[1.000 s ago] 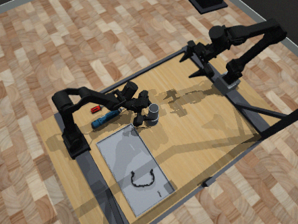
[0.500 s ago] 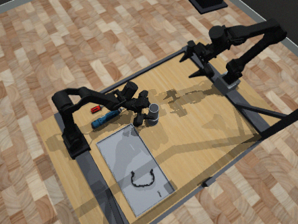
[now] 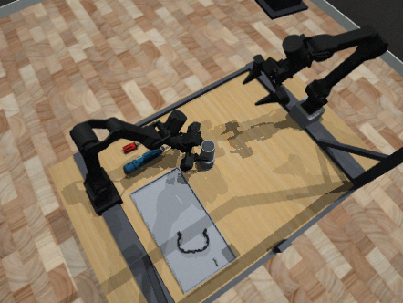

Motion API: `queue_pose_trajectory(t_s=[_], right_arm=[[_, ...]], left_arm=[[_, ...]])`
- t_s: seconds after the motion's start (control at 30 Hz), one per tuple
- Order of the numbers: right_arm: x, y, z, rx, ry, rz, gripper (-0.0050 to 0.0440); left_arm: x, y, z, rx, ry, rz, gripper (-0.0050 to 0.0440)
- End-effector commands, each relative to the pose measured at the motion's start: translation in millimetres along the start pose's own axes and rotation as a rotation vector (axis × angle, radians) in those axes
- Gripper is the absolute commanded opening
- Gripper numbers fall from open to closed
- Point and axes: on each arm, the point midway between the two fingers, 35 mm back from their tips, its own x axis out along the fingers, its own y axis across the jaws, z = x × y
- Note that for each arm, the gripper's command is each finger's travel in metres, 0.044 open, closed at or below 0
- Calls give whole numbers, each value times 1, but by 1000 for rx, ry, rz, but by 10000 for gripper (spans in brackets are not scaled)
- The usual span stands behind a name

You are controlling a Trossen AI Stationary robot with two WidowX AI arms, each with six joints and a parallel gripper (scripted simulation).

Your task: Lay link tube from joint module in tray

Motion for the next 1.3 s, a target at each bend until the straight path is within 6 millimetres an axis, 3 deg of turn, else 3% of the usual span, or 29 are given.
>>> queue_pose_trajectory(t_s=[0.0, 0.47, 0.6, 1.1, 1.27], right_arm=[[-3, -1, 6, 2, -19, -4, 440], [-3, -1, 6, 2, -19, -4, 440], [-3, -1, 6, 2, -19, -4, 440], [-3, -1, 6, 2, -19, -4, 440], [-3, -1, 6, 2, -19, -4, 440]], left_arm=[[-6, 6, 23, 24, -33, 20, 211], [-17, 6, 44, 27, -35, 18, 211], [-20, 0, 33, 16, -22, 10, 211], [-17, 2, 34, 15, -20, 11, 211], [-29, 3, 57, 30, -37, 16, 211]])
